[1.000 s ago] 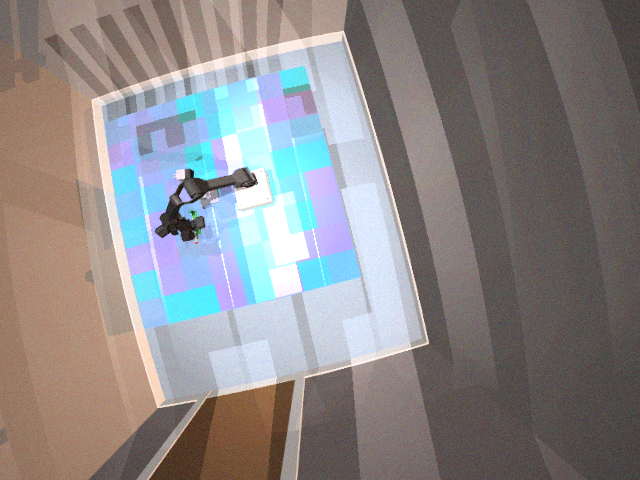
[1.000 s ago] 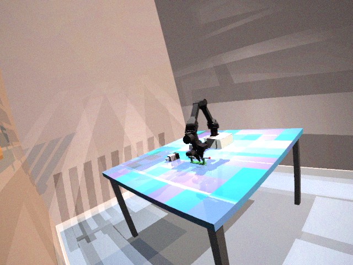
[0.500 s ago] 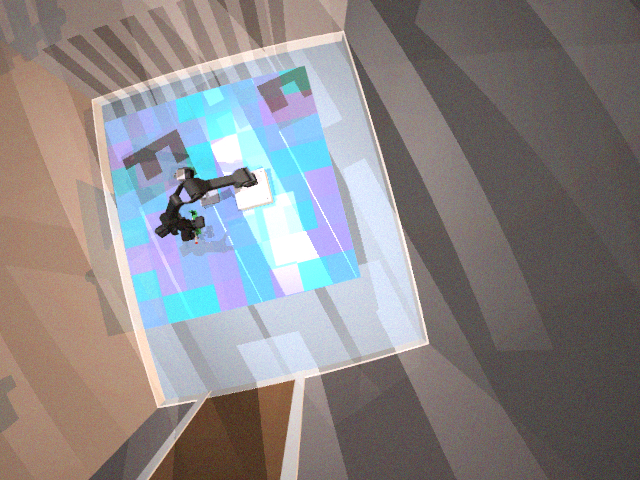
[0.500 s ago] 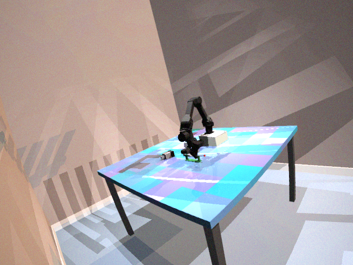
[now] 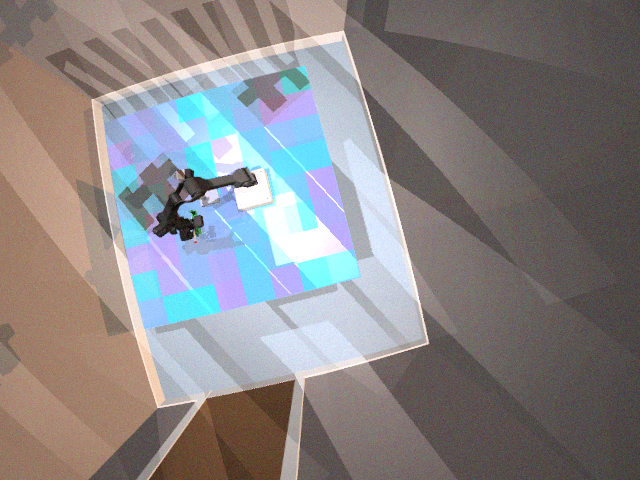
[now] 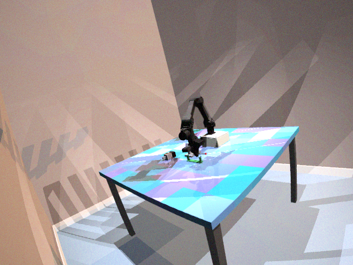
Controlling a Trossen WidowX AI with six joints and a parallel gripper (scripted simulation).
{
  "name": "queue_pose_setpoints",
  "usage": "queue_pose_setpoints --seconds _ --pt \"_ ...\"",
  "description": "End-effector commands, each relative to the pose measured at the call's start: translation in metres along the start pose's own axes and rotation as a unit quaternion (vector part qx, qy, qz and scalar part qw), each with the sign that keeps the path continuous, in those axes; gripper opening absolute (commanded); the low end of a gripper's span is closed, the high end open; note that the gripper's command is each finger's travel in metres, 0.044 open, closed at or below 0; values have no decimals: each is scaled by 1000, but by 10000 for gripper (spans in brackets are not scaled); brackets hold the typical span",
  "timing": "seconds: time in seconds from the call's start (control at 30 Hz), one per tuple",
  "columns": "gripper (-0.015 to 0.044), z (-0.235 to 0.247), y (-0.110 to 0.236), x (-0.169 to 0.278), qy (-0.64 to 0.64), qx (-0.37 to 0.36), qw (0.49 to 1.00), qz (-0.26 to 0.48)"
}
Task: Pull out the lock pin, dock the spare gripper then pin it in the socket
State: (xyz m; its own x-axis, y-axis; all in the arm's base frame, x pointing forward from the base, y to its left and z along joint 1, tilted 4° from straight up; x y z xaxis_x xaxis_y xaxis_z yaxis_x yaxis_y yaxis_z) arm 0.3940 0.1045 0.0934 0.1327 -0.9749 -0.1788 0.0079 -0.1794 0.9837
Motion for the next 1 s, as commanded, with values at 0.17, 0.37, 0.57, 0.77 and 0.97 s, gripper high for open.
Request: queue_pose_setpoints --seconds 0.17,0.37,0.57,0.77,0.97 --pt "0 0 12 -1 0 0 1000 0" --pt "0 0 7 -1 -1 -3 1000 0" --pt "0 1 12 13 -5 -3 1000 2" --pt "0 4 18 29 -5 -3 1000 3" --pt "0 7 26 47 -3 -3 1000 3"
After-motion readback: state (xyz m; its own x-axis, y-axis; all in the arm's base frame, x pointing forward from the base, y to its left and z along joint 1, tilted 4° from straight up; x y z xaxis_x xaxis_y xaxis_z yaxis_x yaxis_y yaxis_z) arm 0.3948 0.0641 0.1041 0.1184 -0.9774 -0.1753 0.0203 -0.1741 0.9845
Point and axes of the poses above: the point midway between the two fingers, 35 mm back from their tips, its own y axis back along the fingers, its own z axis across the jaws, x = y × z, the point moved 10 cm from there along y, back along the fingers, and after that the axes turned 13 degrees about y, right-handed, at the moved point
